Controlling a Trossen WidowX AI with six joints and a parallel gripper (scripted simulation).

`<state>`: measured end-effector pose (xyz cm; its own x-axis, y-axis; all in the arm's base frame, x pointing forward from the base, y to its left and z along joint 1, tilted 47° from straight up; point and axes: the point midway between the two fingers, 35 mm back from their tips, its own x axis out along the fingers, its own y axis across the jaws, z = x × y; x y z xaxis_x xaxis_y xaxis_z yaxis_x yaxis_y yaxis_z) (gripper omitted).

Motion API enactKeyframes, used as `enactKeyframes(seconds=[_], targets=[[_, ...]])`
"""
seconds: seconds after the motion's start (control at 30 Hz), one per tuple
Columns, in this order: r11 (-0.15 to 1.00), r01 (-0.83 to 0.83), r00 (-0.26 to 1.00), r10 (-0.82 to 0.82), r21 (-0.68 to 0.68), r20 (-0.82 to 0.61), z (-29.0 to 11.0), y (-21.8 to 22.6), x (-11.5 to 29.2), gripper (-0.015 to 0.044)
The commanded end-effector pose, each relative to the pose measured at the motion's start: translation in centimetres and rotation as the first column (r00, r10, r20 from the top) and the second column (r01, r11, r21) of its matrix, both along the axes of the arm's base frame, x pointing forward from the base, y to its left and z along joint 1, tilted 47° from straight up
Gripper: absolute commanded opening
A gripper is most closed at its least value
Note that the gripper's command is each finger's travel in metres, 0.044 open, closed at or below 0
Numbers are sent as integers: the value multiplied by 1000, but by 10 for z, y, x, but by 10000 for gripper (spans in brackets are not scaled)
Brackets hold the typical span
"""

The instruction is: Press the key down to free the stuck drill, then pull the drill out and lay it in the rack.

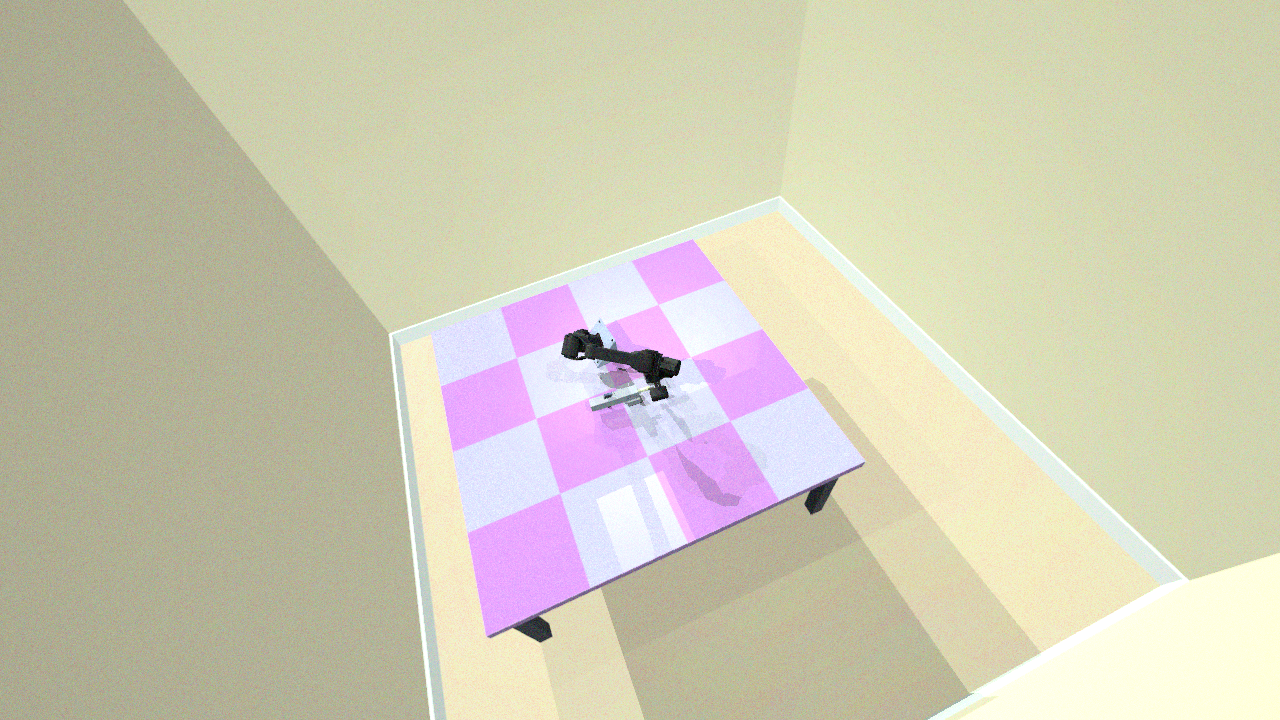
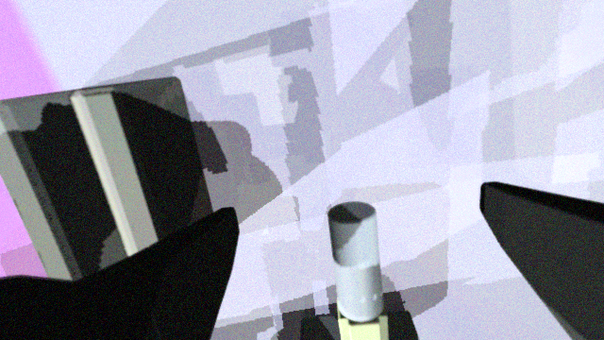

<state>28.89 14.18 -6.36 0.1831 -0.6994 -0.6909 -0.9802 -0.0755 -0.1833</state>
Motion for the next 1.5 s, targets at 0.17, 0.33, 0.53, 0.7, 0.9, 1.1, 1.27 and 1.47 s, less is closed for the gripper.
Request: enactKeyframes(seconds=[0.17,0.33,0.53,0.7,0.9,1.1,1.27,1.47], targets=[[1000,0,1000,0,-5,-5,2,-4,0,440],[1000,0,1000,0,-5,-5,3,-5,0,440],[1000,0,1000,0,-5,-5,4,-6,0,440],[1000,0,1000,0,-5,-5,4,-7,0,440],[1000,0,1000,0,-5,-5,5,-8,1,440],[1000,0,1000,0,-5,-5,5,-10,1,440],[1000,0,1000,0,-6,-5,6,-11,1,440],[1000,0,1000,0,-6,-5,6,-12,0,440]])
